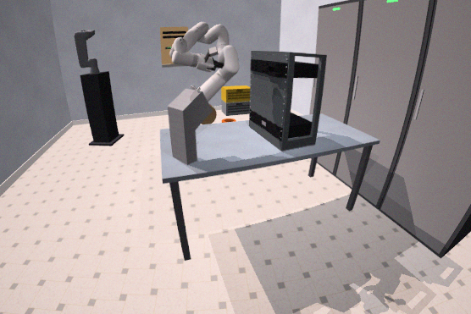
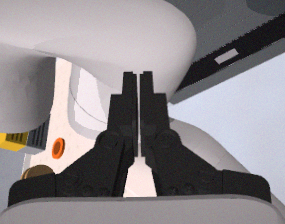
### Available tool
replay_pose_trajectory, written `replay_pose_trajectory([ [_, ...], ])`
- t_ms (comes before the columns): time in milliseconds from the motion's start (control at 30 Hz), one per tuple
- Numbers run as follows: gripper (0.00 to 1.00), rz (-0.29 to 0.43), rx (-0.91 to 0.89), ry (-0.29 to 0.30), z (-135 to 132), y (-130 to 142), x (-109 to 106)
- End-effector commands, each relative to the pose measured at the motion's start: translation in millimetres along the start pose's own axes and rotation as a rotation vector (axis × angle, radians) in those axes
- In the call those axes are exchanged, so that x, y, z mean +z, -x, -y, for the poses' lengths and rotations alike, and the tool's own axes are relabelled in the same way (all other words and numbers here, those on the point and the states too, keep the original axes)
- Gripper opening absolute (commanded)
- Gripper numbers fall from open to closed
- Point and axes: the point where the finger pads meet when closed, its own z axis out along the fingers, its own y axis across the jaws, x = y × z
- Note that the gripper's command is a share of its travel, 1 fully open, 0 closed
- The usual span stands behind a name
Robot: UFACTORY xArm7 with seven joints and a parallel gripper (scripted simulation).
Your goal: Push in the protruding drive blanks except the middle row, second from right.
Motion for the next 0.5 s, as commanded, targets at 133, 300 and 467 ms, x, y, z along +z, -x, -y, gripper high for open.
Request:
replay_pose_trajectory([
  [133,0.00,-0.045,0.159,-0.031,-8.9,-15.4,17.0],
  [300,0.00,-0.045,0.159,-0.031,-8.9,-15.4,17.0],
  [467,0.00,-0.056,0.201,-0.040,-11.3,-18.8,21.5],
])
